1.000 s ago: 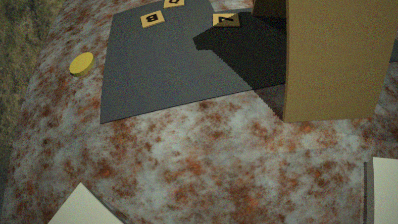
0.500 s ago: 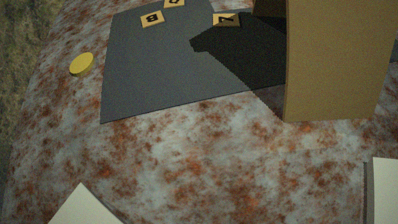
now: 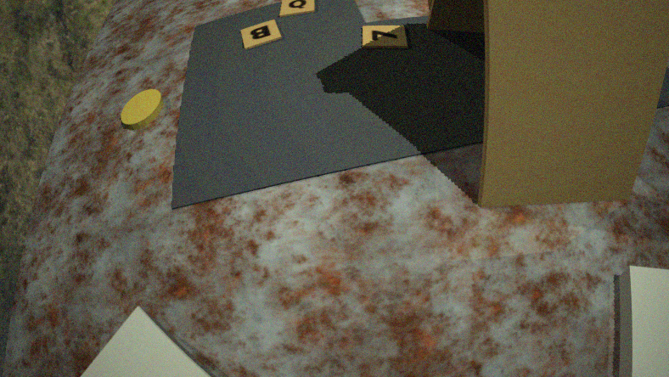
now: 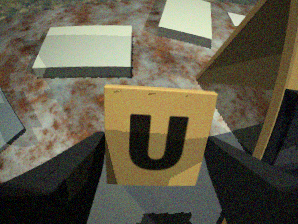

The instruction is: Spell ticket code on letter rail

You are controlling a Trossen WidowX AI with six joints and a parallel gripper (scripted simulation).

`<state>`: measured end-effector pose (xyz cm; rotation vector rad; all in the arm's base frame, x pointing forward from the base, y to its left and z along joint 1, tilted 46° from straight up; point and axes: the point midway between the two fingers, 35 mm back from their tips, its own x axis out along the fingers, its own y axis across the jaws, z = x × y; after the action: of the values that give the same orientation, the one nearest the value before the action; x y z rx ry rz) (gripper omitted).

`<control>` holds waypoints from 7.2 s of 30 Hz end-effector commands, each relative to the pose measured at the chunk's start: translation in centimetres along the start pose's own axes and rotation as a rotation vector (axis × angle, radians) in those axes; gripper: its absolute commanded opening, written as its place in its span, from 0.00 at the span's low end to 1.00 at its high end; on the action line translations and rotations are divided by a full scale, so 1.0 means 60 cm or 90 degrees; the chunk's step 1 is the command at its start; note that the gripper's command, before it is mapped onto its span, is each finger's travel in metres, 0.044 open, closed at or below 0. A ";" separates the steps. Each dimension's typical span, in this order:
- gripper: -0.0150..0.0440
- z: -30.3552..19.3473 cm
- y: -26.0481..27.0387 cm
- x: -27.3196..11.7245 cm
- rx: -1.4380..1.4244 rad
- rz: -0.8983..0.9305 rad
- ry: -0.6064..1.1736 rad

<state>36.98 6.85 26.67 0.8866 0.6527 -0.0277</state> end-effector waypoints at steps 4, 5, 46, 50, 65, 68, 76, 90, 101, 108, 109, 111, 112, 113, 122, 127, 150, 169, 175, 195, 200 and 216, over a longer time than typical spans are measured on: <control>0.25 -0.001 -0.008 0.001 -0.002 0.000 0.001; 0.25 -0.001 -0.009 0.001 -0.002 0.000 0.001; 0.25 -0.001 -0.044 0.002 -0.002 -0.001 0.002; 0.25 -0.001 -0.047 0.002 -0.002 -0.001 0.002; 0.25 -0.001 -0.059 0.002 -0.003 -0.002 0.002; 0.25 -0.001 -0.062 0.002 -0.003 -0.002 0.002; 0.25 -0.001 -0.069 0.003 -0.003 -0.002 0.002; 0.25 -0.001 -0.082 0.003 -0.003 -0.002 0.002; 0.25 -0.001 -0.091 0.003 -0.003 -0.003 0.002; 0.25 -0.001 -0.097 0.003 -0.003 -0.003 0.002; 0.25 -0.001 -0.098 0.003 -0.003 -0.003 0.002; 0.25 -0.001 -0.099 0.003 -0.003 -0.003 0.002; 0.25 -0.001 -0.100 0.003 -0.003 -0.003 0.002; 0.25 -0.001 -0.101 0.003 -0.003 -0.003 0.002; 0.25 -0.001 -0.108 0.003 -0.003 -0.003 0.002; 0.25 -0.001 -0.113 0.003 -0.003 -0.003 0.002; 0.25 -0.001 -0.132 0.004 -0.004 -0.004 0.003; 0.25 -0.001 -0.148 0.004 -0.004 -0.004 0.003; 0.25 -0.001 -0.153 0.004 -0.004 -0.004 0.003; 0.25 0.000 -0.165 0.004 -0.004 -0.005 0.003; 0.25 0.000 -0.170 0.004 -0.004 -0.005 0.003; 0.25 0.000 -0.192 0.004 -0.004 -0.005 0.003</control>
<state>34.04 -0.34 18.66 0.8797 0.6592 -0.0324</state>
